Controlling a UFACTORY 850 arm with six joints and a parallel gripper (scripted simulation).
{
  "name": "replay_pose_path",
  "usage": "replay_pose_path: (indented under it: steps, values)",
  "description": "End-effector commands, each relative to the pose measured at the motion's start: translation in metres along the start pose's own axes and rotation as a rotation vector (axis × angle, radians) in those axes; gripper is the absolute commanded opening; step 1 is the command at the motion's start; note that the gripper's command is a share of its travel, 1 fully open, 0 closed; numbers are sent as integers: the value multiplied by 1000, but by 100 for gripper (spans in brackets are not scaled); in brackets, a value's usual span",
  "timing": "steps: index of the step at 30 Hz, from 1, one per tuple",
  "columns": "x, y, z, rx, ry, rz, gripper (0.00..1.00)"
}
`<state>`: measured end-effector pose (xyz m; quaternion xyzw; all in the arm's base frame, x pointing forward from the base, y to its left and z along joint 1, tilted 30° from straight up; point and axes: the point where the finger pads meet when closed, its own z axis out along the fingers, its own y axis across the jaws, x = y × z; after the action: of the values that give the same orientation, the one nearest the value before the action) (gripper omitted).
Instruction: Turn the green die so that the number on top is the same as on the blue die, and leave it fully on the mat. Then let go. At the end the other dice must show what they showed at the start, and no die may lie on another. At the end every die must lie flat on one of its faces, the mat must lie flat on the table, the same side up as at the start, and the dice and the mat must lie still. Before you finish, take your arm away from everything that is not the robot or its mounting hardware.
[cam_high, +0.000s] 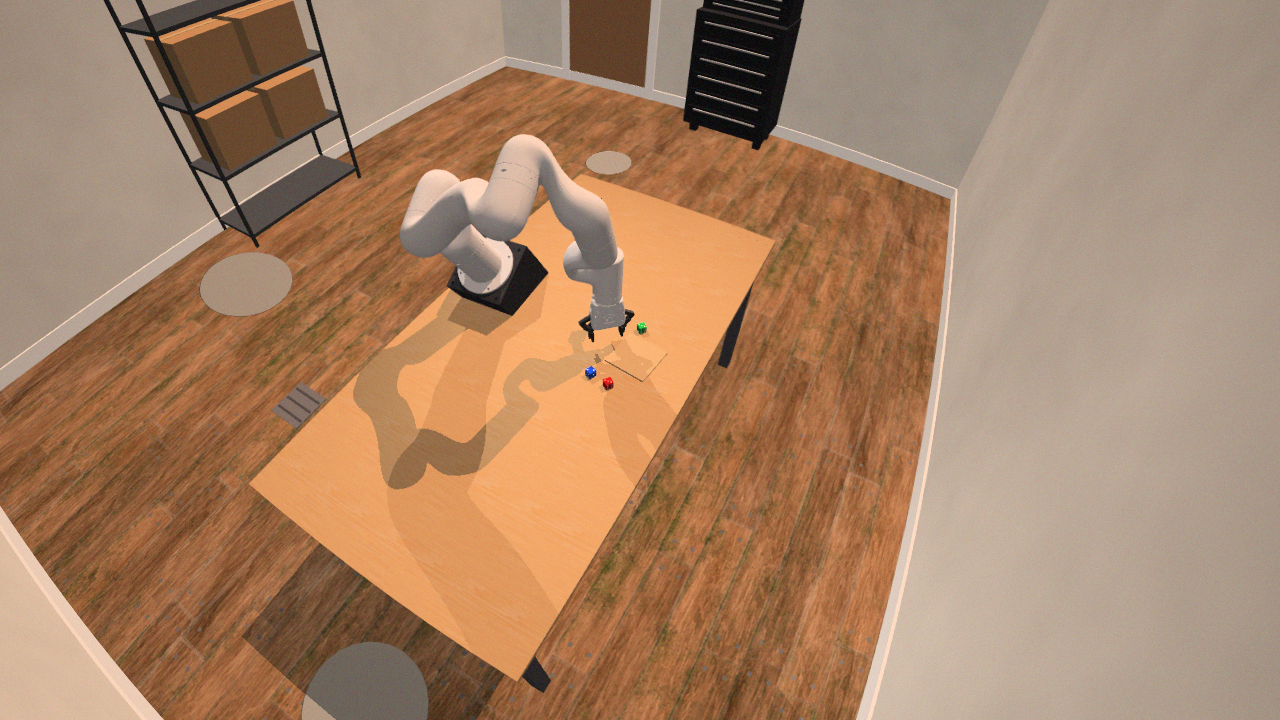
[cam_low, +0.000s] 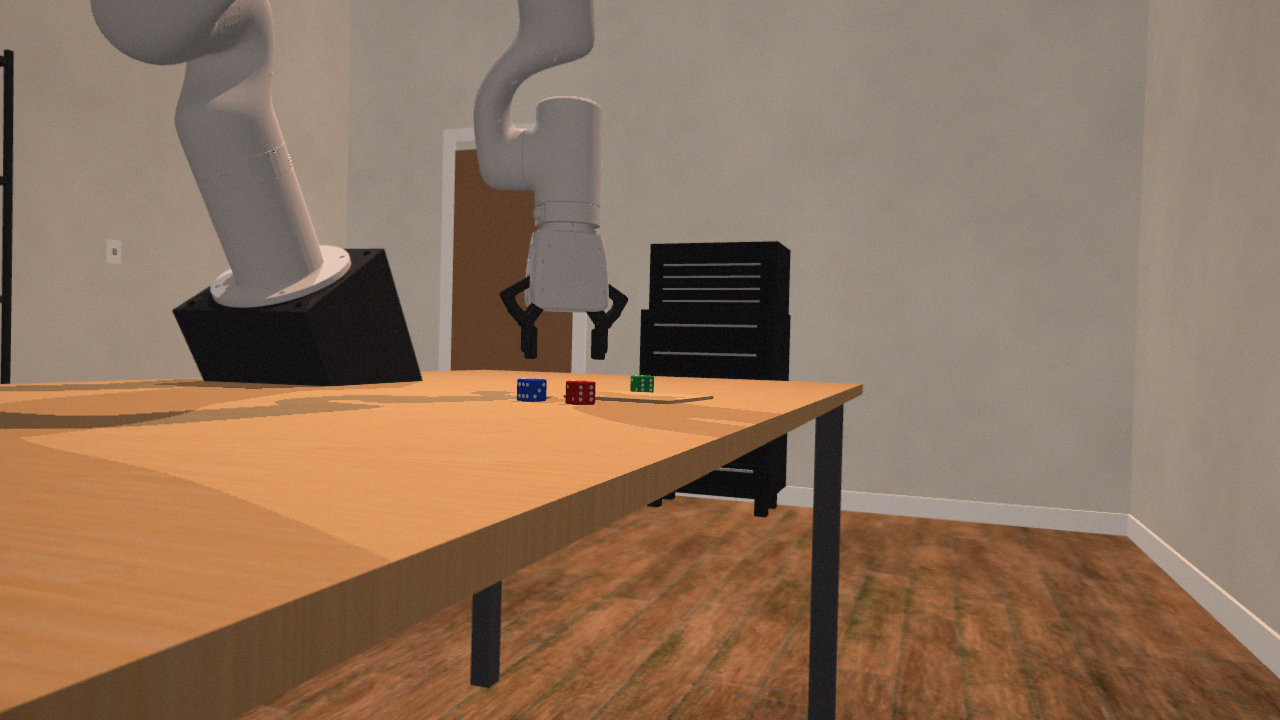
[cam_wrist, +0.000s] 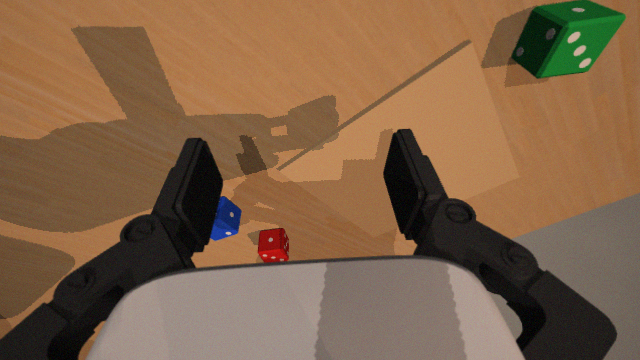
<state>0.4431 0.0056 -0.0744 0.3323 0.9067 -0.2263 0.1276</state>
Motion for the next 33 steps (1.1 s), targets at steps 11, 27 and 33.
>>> replay_pose_path:
  steps: [11,27,33]
  values:
    - [57,90,1,6,1,1,100]
    - [77,119,1,6,1,1,100]
    - [77,119,1,6,1,1,100]
